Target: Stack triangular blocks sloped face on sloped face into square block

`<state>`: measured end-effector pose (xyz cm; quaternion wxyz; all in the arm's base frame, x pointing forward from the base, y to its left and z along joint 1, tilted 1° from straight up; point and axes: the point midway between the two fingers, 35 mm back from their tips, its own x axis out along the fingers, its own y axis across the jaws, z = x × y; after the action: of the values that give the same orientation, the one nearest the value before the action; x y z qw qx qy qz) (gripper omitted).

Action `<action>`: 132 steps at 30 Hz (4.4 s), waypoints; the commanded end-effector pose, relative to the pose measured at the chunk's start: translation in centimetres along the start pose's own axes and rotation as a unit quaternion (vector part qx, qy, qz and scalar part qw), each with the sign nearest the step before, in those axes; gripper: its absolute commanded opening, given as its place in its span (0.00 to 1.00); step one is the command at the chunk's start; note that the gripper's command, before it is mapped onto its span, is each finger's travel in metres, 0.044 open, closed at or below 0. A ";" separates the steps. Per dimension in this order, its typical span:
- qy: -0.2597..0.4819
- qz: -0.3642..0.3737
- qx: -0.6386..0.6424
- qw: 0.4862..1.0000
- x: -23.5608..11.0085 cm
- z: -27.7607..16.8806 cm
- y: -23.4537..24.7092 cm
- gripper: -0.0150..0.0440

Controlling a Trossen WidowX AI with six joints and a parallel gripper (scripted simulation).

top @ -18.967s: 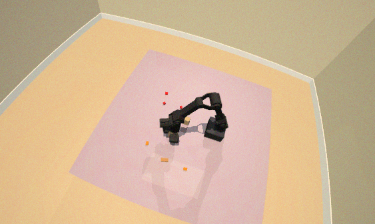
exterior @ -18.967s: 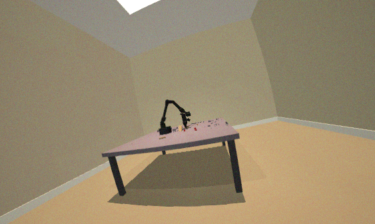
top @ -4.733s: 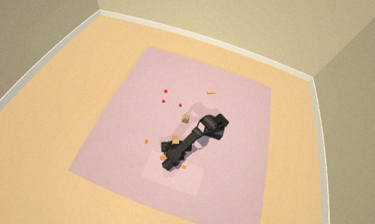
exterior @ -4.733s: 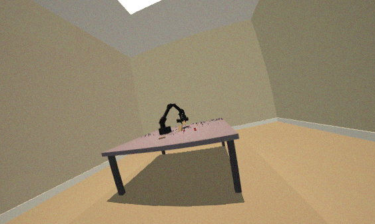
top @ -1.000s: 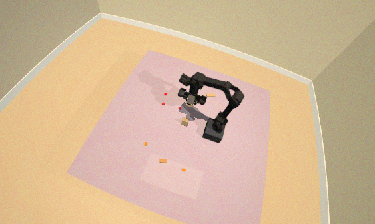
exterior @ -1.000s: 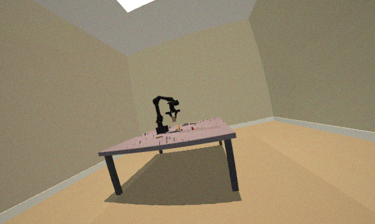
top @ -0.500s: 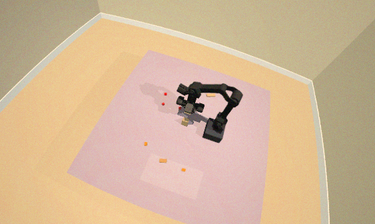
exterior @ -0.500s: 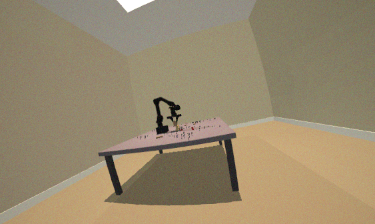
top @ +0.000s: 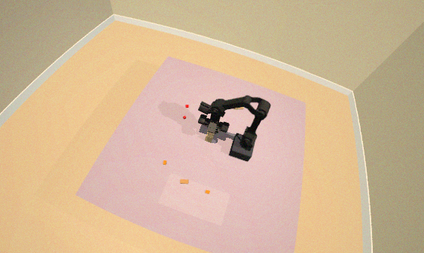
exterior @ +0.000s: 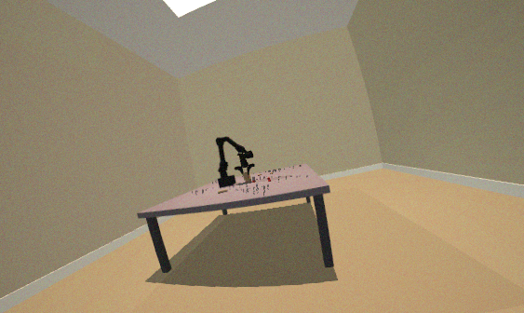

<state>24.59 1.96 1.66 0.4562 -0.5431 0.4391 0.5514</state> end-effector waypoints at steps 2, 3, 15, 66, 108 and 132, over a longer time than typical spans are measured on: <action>-0.001 -0.007 0.000 1.000 0.0 0.1 -0.1 0.25; -0.001 -0.007 0.000 1.000 0.0 0.2 -0.1 0.25; -0.001 -0.007 0.001 1.000 0.1 0.3 -0.1 0.25; -0.004 -0.008 0.002 1.000 2.3 1.2 -0.1 0.25; -0.001 -0.007 0.000 1.000 2.4 1.2 0.0 0.70; -0.001 -0.007 0.000 1.000 -8.6 1.1 0.1 1.00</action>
<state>24.59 2.91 8.29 0.4614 -0.5437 0.4368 0.5484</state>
